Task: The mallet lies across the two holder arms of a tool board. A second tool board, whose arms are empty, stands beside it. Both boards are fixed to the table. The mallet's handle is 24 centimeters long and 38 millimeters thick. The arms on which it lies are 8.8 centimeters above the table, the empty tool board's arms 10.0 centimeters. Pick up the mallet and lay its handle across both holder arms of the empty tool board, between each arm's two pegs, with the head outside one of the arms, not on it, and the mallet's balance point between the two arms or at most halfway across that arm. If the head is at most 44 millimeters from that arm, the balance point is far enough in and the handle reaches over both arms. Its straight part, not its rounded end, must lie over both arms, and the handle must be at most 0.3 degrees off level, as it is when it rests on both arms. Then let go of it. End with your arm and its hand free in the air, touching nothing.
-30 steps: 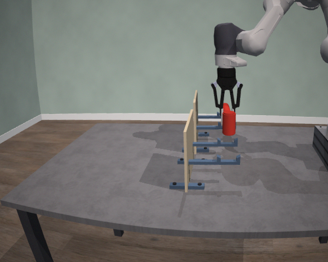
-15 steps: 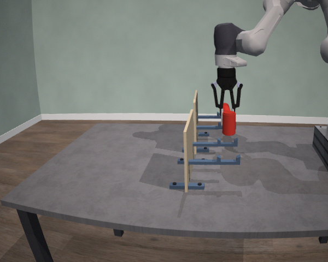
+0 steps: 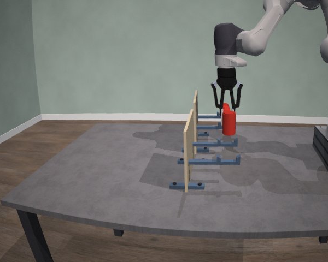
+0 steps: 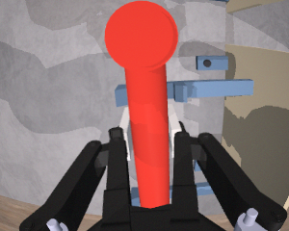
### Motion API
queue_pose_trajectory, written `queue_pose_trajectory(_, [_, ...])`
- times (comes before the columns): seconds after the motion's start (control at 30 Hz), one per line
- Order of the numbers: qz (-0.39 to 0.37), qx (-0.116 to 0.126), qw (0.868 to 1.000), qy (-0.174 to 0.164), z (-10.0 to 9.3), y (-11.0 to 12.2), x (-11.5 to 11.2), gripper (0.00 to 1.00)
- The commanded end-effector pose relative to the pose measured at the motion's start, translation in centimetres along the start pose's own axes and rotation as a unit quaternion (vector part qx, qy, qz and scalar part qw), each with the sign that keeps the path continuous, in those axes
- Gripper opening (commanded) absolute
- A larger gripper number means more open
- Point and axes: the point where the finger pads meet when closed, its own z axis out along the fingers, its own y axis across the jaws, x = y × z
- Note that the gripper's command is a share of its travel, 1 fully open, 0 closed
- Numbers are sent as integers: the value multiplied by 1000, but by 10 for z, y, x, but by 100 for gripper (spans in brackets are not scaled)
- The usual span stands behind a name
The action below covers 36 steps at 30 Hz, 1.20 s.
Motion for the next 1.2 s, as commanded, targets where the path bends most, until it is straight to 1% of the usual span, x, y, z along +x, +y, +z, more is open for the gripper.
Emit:
queue_pose_trajectory(0.0, [2, -4, 1000, -1, -1, 3, 0, 0])
queue_pose_trajectory(0.37, [2, -4, 1000, -1, 12, 2, 0, 0])
queue_pose_trajectory(1.17, [2, -3, 1000, -1, 13, 2, 0, 0])
